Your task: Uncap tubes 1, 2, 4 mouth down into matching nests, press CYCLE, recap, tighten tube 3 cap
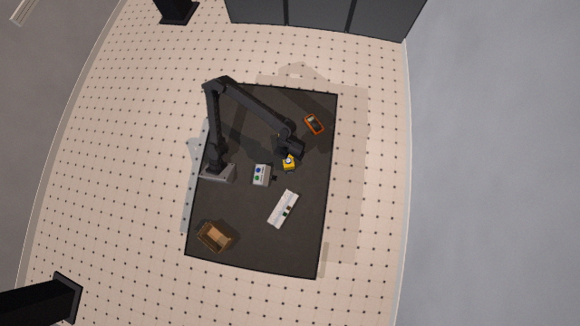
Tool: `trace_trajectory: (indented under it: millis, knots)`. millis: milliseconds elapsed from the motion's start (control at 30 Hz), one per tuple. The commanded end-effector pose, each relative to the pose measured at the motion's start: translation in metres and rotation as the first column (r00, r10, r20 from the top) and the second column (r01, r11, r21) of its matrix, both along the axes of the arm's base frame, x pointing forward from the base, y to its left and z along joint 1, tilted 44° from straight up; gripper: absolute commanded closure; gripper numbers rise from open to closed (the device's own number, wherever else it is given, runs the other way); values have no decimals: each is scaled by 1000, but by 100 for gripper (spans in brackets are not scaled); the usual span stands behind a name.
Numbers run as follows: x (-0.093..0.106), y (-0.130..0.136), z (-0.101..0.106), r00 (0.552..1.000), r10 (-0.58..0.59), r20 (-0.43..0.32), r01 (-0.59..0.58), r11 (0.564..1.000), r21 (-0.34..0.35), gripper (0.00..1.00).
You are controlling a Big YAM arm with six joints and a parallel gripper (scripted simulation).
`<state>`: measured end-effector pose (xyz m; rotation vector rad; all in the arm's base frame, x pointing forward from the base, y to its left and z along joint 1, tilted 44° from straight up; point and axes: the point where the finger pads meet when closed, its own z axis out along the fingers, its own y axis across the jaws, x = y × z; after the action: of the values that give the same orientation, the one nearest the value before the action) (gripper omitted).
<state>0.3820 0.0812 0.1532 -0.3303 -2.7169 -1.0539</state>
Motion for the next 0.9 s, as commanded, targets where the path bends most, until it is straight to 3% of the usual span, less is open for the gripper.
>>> trace_trajectory:
  millis: [0,267,367,800,867]
  knots:
    - [28,-27,-14,998,3,56,-3,1000,1,100]
    - [49,-74,-61,998,2,55,-2,1000,-4,100]
    - [49,-79,-66,999,1,41,-1,1000,2,100]
    - [83,-155,-144,999,1,47,-1,1000,-8,100]
    - [84,-158,-147,999,1,46,-1,1000,-7,100]
